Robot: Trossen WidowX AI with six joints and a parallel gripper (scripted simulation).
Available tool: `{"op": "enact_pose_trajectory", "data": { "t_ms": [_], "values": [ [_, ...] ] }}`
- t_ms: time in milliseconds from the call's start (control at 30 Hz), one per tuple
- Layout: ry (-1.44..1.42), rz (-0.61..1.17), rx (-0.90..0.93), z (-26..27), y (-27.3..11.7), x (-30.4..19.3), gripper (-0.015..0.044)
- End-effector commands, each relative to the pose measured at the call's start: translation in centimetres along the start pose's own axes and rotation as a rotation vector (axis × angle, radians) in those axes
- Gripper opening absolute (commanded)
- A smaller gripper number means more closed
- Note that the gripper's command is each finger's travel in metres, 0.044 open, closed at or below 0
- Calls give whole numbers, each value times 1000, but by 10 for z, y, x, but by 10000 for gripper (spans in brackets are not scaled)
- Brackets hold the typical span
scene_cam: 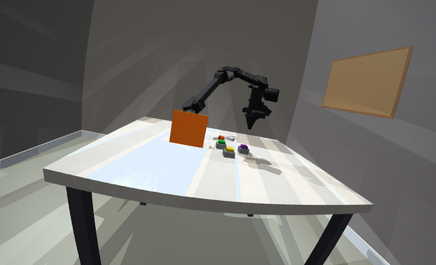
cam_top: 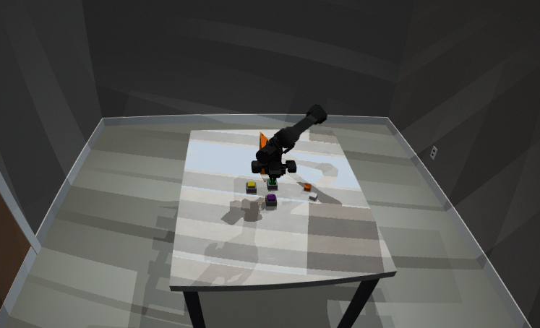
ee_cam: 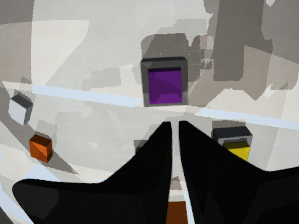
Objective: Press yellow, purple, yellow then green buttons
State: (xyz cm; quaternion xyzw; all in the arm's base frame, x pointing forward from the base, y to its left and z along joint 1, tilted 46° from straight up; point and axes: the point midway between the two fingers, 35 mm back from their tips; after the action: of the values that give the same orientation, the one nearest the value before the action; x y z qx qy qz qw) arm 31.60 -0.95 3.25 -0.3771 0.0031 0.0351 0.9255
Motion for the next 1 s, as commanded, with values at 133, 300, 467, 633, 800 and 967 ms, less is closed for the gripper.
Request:
{"op": "enact_pose_trajectory", "data": {
  "t_ms": [133,300,467,633,800,967],
  "values": [
    [2,20,-14,-68,-5,-53,20],
    [0,23,-6,-96,-3,-86,20],
    [0,23,-6,-96,0,-85,20],
    [-1,23,-4,-96,57,-87,20],
    [-1,23,-4,-96,59,-87,20],
    [-1,22,-4,-96,66,-87,20]
  ]
}}
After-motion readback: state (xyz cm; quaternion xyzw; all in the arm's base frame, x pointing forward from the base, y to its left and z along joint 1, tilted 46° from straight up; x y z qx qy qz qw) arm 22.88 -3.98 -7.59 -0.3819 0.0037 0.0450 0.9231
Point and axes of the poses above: the point midway between the two fingers, 35 mm back from their tips, its own y axis out along the fingers, its own z axis across the jaws, x = y × z, and after that the axes turned 7 degrees about y, right-handed
